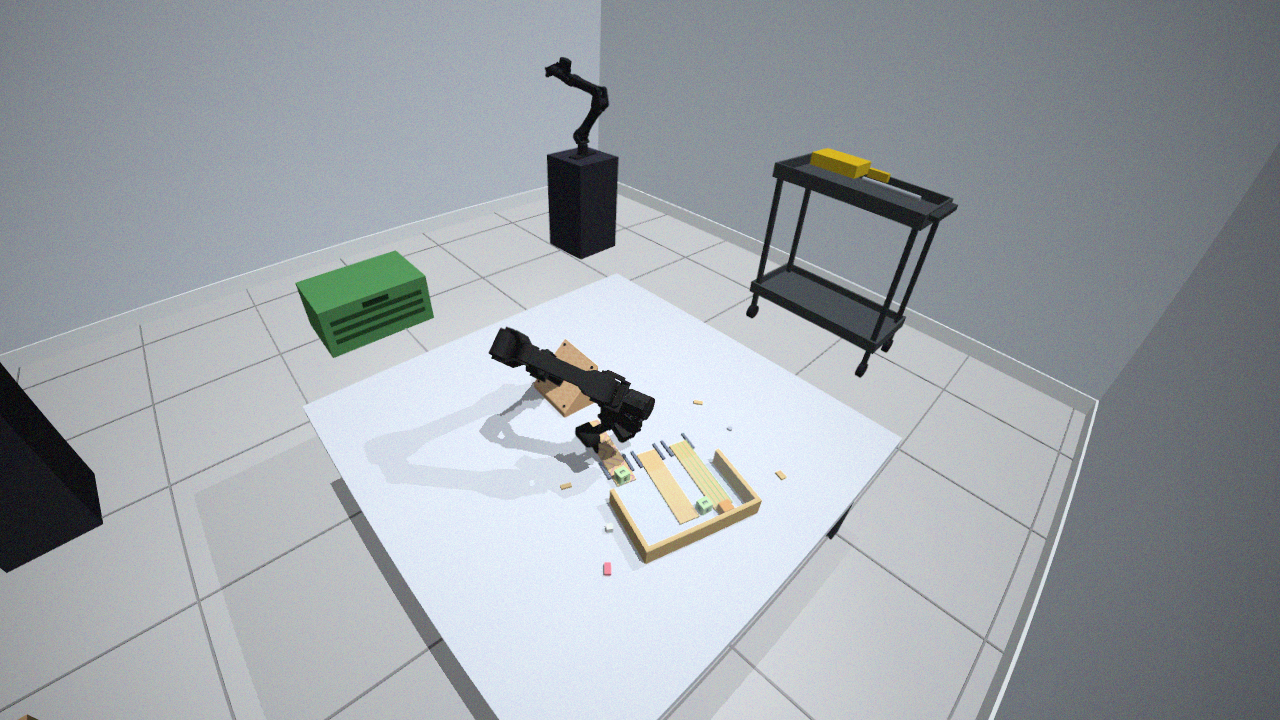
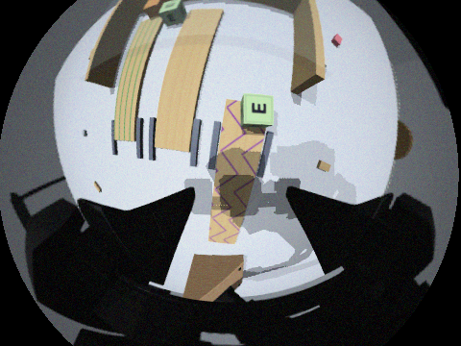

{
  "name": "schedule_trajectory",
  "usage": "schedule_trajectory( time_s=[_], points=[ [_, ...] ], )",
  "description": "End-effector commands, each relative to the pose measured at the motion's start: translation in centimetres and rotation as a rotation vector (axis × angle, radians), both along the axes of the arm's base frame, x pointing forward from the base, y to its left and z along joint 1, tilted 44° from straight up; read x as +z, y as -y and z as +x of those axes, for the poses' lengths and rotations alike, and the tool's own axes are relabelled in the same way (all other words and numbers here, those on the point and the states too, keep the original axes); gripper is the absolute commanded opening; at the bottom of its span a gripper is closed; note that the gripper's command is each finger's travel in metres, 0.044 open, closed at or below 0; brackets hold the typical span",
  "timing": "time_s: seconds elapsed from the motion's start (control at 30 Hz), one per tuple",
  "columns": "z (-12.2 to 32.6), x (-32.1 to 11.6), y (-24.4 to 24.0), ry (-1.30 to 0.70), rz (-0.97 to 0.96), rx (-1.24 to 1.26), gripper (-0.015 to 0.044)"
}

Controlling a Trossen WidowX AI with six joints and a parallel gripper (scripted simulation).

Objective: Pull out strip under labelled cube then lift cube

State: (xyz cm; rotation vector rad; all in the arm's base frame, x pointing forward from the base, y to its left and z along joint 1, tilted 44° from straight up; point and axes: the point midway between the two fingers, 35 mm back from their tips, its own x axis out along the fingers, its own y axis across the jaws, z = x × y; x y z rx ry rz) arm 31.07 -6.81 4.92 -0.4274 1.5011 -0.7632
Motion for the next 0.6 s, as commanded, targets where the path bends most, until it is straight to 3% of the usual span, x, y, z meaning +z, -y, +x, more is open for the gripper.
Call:
schedule_trajectory(
  time_s=[0.0,0.57],
  points=[
    [1.4,0.5,0.4,-0.004,-0.003,0.006,0.044],
    [6.6,2.2,1.8,-0.001,-0.004,0.006,0.044]
  ],
)
